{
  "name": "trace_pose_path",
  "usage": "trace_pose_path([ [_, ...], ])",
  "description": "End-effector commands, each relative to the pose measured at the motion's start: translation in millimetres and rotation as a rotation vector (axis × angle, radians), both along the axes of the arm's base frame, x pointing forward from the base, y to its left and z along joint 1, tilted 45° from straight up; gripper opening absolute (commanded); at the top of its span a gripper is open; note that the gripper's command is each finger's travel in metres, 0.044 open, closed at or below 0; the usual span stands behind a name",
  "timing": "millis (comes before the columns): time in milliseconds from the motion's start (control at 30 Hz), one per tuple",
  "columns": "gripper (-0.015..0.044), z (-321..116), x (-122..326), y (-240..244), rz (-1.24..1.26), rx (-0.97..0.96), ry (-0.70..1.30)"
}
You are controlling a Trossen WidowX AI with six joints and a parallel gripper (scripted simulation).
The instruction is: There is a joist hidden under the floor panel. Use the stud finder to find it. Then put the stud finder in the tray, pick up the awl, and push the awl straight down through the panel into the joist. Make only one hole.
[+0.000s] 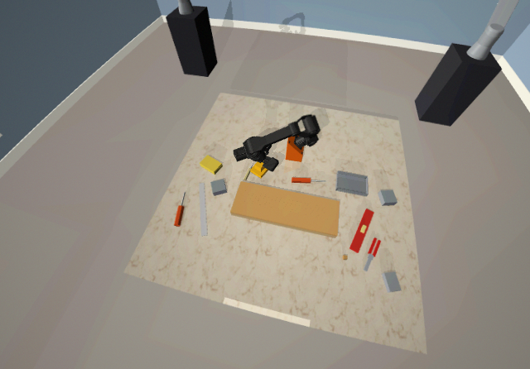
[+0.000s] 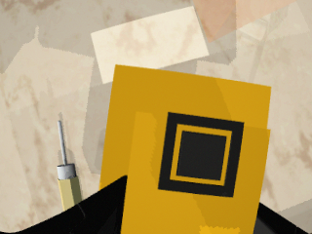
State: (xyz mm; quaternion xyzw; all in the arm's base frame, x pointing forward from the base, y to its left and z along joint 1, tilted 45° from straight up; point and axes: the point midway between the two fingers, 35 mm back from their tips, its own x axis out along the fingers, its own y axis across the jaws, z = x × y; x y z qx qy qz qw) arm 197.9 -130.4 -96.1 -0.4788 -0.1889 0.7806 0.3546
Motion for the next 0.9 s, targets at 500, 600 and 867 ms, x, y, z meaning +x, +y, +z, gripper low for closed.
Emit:
trace_pose_path([
  [500,0.0000,22.0,14.6,-28.4,0.169,0.054,-0.272],
  [600,0.0000,20.4,20.3,-29.8,0.230,0.073,-0.366],
  [867,0.0000,16.4,35.8,-33.5,0.401,0.117,-0.617],
])
